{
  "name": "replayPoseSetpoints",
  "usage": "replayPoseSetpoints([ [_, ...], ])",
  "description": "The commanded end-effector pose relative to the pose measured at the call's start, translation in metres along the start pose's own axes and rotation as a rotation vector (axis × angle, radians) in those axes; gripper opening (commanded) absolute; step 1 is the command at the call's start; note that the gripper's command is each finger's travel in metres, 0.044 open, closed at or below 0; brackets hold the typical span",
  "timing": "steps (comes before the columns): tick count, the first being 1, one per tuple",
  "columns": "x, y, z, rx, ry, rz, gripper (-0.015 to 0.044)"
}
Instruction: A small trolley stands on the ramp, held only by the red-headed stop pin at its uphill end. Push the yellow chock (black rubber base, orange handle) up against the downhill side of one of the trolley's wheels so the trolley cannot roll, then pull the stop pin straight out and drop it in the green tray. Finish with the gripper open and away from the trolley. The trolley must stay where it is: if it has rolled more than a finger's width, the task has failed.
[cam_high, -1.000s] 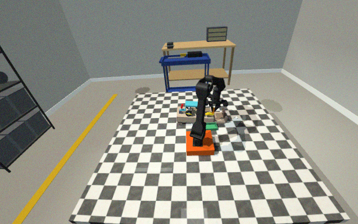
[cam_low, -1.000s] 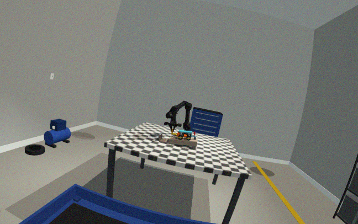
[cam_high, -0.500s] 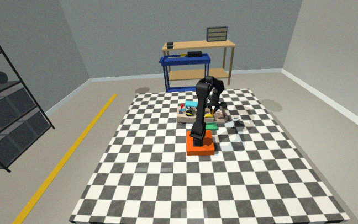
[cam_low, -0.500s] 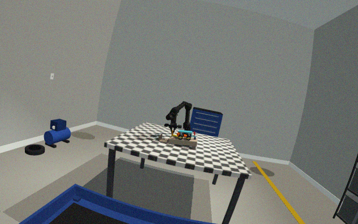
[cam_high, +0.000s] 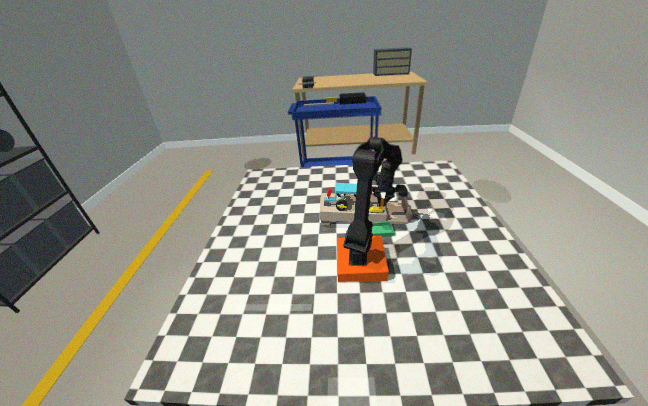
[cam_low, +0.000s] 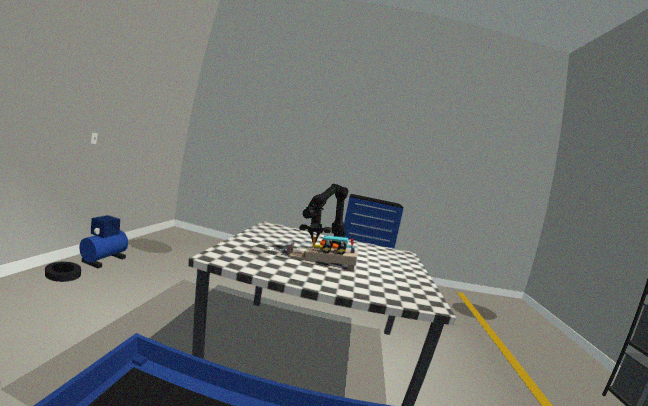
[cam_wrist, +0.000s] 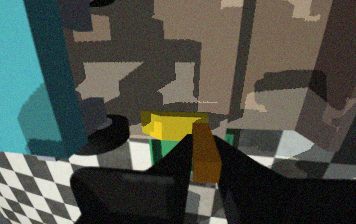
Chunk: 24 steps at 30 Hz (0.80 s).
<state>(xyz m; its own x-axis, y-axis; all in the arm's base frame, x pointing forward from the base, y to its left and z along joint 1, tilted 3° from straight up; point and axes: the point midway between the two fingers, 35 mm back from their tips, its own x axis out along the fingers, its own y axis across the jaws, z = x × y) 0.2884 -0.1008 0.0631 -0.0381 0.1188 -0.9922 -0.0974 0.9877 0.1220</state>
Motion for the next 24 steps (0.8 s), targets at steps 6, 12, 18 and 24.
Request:
replayPoseSetpoints([
  [6, 0.000, 0.010, 0.000, 0.003, -0.005, 0.003, 0.0000],
  [12, 0.000, 0.015, 0.000, 0.003, -0.005, 0.004, 0.0000],
  [18, 0.000, 0.021, 0.001, 0.003, -0.005, 0.004, 0.0000],
  [24, 0.000, 0.026, 0.001, 0.003, -0.005, 0.005, 0.0000],
])
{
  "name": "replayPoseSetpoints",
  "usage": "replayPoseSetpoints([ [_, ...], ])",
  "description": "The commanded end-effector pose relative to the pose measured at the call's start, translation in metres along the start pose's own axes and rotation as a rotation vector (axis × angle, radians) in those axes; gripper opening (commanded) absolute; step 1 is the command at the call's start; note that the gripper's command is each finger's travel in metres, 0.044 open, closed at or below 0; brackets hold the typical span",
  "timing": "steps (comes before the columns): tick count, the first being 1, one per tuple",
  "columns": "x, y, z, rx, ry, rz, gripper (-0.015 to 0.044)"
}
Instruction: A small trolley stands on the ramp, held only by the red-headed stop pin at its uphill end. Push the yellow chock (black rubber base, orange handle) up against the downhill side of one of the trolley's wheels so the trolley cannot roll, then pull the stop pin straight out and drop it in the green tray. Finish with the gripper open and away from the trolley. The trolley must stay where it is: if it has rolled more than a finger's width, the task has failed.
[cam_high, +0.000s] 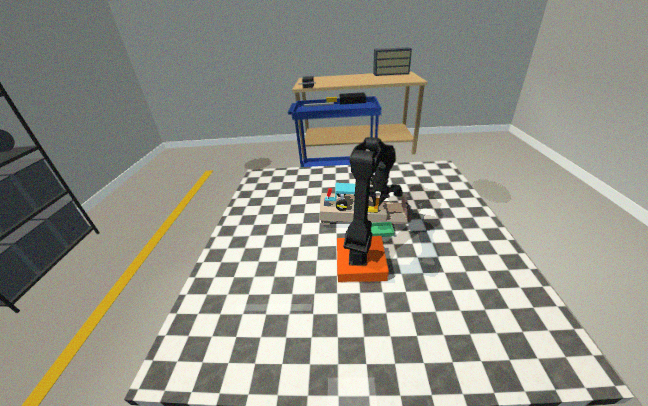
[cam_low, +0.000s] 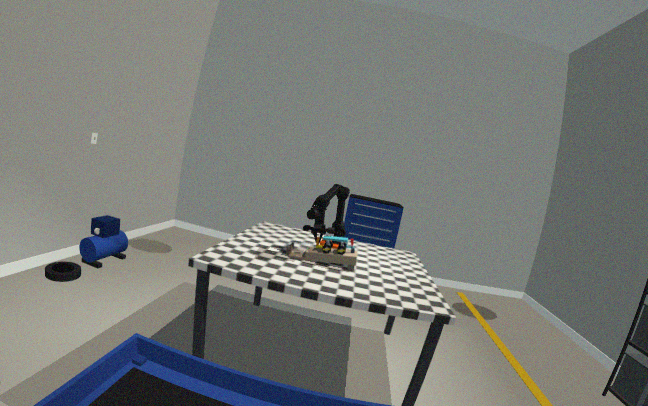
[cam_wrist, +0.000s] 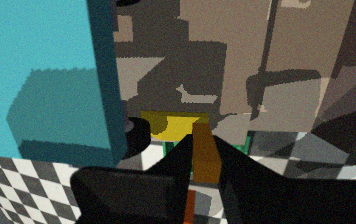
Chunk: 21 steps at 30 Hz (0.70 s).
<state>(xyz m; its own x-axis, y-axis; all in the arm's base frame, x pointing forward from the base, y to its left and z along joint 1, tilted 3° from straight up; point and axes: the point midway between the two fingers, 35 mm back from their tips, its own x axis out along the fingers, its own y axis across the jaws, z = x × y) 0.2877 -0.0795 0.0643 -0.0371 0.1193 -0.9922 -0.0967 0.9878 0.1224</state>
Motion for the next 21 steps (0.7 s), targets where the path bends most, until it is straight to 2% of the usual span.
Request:
replayPoseSetpoints([
  [1, 0.0000, 0.0000, 0.0000, 0.000, 0.000, 0.000, 0.0000],
  [9, 0.0000, 0.0000, 0.0000, 0.000, 0.000, 0.000, 0.0000],
  [16, 0.0000, 0.0000, 0.0000, 0.000, 0.000, 0.000, 0.0184],
  [21, -0.0066, -0.0002, 0.0000, 0.001, -0.001, 0.001, 0.0190],
])
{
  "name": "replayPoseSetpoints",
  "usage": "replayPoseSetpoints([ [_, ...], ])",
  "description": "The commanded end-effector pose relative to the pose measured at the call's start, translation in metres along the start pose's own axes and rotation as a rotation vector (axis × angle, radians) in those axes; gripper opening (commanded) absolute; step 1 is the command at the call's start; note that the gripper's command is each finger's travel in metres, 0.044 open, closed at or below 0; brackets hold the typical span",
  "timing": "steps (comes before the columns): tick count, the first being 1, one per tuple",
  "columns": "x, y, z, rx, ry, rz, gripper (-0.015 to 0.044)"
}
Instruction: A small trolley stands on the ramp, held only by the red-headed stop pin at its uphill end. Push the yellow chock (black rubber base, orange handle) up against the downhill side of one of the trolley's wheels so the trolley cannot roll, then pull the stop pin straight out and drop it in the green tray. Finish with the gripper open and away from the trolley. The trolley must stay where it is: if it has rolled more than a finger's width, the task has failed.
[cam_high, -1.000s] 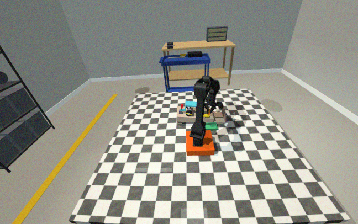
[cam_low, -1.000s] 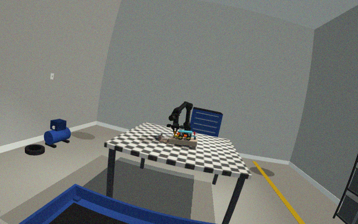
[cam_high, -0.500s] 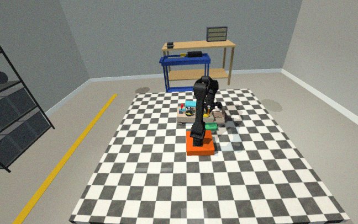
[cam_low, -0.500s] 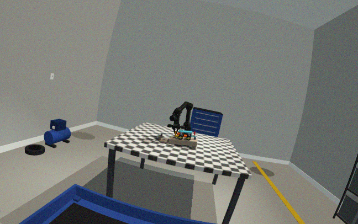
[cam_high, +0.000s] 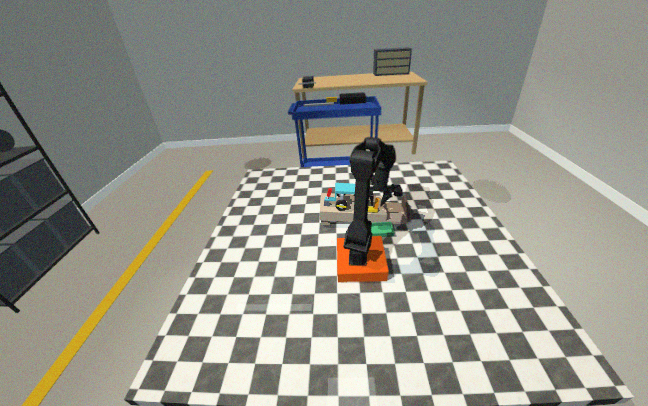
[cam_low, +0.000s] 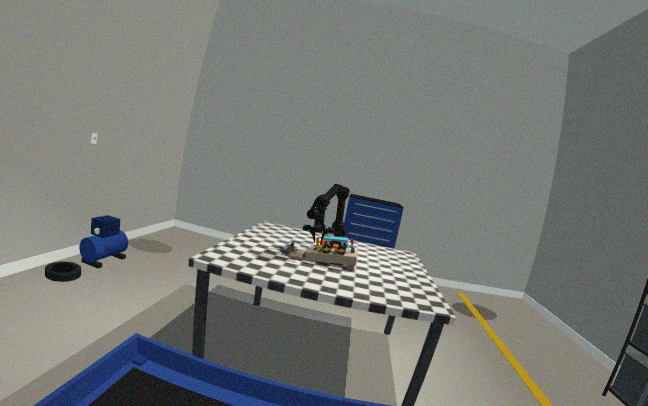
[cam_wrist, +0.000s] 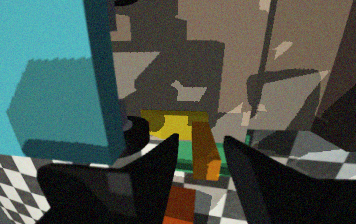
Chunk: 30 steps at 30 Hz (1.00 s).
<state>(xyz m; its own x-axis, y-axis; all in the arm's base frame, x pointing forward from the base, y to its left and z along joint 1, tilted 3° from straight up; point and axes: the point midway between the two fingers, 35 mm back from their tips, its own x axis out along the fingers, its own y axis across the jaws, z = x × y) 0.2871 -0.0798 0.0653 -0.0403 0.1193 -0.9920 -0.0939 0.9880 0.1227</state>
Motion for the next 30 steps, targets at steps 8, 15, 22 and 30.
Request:
replayPoseSetpoints([
  [8, -0.033, 0.000, -0.001, -0.001, -0.007, 0.003, 0.0190],
  [15, -0.054, 0.000, -0.001, -0.001, -0.007, 0.003, 0.0190],
  [22, -0.051, -0.001, -0.001, 0.005, 0.000, 0.002, 0.0295],
  [30, -0.072, 0.014, 0.005, 0.178, -0.080, 0.026, 0.0190],
])
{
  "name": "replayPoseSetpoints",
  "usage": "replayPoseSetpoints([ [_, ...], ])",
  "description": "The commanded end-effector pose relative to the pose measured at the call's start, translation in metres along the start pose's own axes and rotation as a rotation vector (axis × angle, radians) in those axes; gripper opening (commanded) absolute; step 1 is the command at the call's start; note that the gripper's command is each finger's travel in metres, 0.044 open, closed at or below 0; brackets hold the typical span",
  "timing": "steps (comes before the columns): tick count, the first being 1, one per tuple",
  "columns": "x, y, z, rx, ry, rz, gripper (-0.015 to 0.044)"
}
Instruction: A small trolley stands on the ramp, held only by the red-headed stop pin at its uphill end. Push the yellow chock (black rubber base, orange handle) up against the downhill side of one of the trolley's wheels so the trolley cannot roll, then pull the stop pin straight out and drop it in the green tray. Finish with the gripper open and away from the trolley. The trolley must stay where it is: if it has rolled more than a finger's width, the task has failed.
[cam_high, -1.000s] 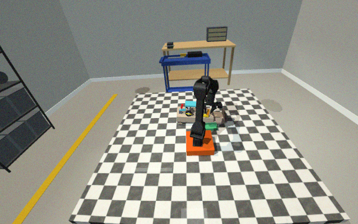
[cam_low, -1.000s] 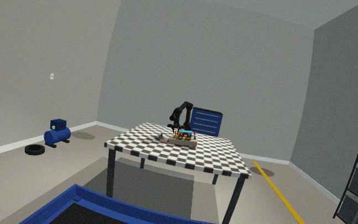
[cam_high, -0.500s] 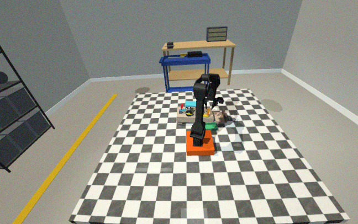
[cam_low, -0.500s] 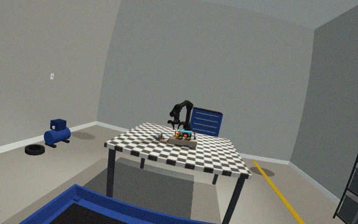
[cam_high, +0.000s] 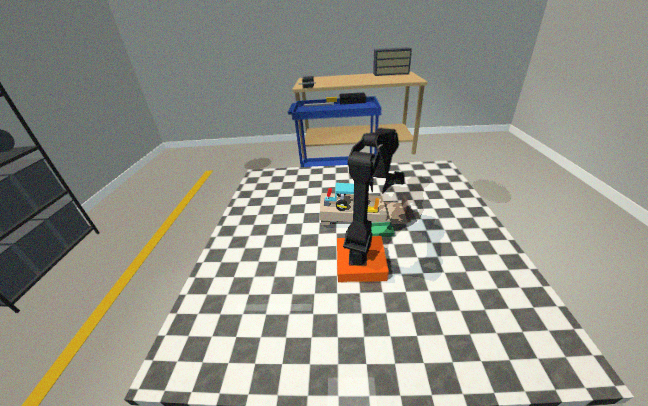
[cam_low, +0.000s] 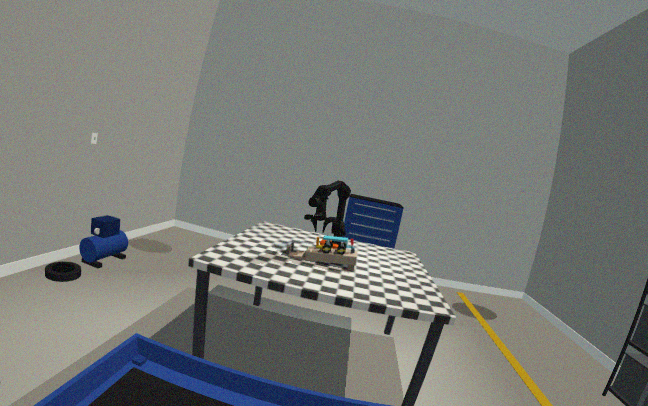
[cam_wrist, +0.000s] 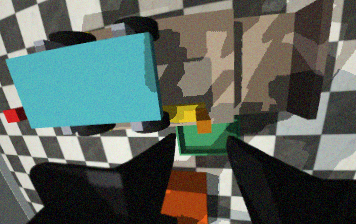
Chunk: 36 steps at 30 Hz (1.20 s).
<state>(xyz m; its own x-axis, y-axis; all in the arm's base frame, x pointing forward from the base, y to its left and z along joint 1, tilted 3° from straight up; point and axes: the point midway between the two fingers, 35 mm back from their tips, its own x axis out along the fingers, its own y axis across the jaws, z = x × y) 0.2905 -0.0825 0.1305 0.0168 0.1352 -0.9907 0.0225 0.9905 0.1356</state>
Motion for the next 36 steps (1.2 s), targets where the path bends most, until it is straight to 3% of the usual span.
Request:
replayPoseSetpoints([
  [1, -0.006, 0.013, 0.004, 0.089, -0.022, 0.016, 0.0190],
  [36, -0.015, 0.175, 0.013, 1.325, 0.158, 0.117, 0.0190],
])
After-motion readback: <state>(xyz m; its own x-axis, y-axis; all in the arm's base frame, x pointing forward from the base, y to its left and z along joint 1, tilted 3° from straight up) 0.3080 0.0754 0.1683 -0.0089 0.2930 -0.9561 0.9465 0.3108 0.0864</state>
